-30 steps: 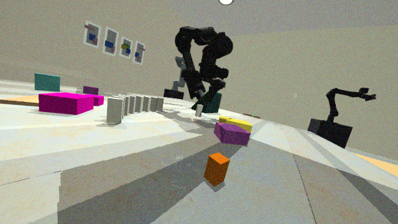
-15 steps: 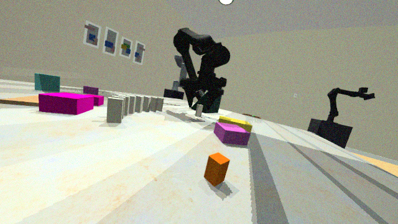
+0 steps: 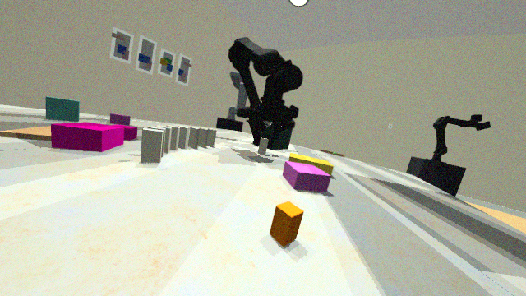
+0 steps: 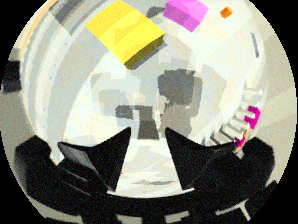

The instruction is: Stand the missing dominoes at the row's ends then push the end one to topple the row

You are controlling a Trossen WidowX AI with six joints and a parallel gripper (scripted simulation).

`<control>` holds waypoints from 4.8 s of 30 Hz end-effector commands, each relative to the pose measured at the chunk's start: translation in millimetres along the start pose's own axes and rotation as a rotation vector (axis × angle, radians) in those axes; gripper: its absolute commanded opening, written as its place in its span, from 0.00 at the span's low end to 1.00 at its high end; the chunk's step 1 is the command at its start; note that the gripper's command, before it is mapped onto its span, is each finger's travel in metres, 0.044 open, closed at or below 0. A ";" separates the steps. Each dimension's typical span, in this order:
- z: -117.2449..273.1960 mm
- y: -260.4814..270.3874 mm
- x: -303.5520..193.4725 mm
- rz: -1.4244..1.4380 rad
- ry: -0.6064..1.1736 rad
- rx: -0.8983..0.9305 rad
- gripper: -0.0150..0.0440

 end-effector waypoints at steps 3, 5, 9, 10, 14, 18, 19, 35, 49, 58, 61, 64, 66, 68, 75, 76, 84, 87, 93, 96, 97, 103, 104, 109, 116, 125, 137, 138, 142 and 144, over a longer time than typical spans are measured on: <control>-1.6 1.0 -0.7 0.008 0.005 -0.001 0.44; -1.6 1.0 -0.7 0.008 0.005 -0.001 0.44; -1.6 1.0 -0.7 0.008 0.005 -0.001 0.44; -1.6 1.0 -0.7 0.008 0.005 -0.001 0.44; 14.8 0.1 2.5 0.027 -0.041 0.012 0.44; 64.7 -4.9 6.8 0.018 -0.028 0.009 0.44; 77.6 -5.0 6.8 0.016 -0.024 0.008 0.44; 138.5 -18.1 -17.0 -0.185 -0.010 0.001 0.44; 136.2 -86.5 -112.6 -1.045 -0.015 -0.008 0.44; 135.4 -86.7 -112.5 -1.045 -0.015 -0.008 0.44; 124.7 -89.0 -111.3 -1.043 -0.016 -0.007 0.44; 110.8 -91.5 -110.2 -1.042 -0.016 -0.006 0.44; 101.5 -92.8 -109.6 -1.041 -0.016 -0.006 0.44; 92.2 -93.9 -109.2 -1.040 -0.015 -0.006 0.44; 59.7 -95.2 -108.9 -1.037 -0.010 -0.006 0.44; 55.1 -95.0 -109.0 -1.037 -0.009 -0.006 0.44; 19.1 -91.4 -110.9 -1.035 0.002 -0.008 0.44; 6.8 -89.0 -112.1 -1.034 0.008 -0.008 0.44; 4.0 -88.4 -112.3 -1.034 0.009 -0.008 0.44; 4.0 -88.4 -112.3 -1.034 0.009 -0.008 0.44; 4.0 -88.4 -112.3 -1.034 0.009 -0.008 0.44; 4.0 -88.4 -112.3 -1.034 0.009 -0.008 0.52; 4.0 -88.4 -112.3 -1.034 0.009 -0.008 0.57; 4.0 -88.4 -112.3 -1.034 0.009 -0.008 0.79; 4.0 -88.4 -112.3 -1.034 0.009 -0.008 1.00; 115.6 -88.9 -107.6 -0.947 -0.014 -0.030 1.00; 135.4 -84.5 -109.8 -0.942 -0.006 -0.034 0.96; 133.6 -83.6 -110.1 -0.989 -0.007 -0.034 0.91; 119.4 -76.4 -112.5 -1.363 -0.012 -0.028 0.73; 111.8 -72.4 -113.9 -1.561 -0.013 -0.025 0.64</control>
Point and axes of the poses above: the point midway between the two fingers, 35 mm back from their tips, its own z axis back along the fingers, its own y axis across the jaws, x = y × z, the point moved 9 cm from there along z, back along the fingers, and after that the axes turned 13 degrees about z, right-handed, at the moved point
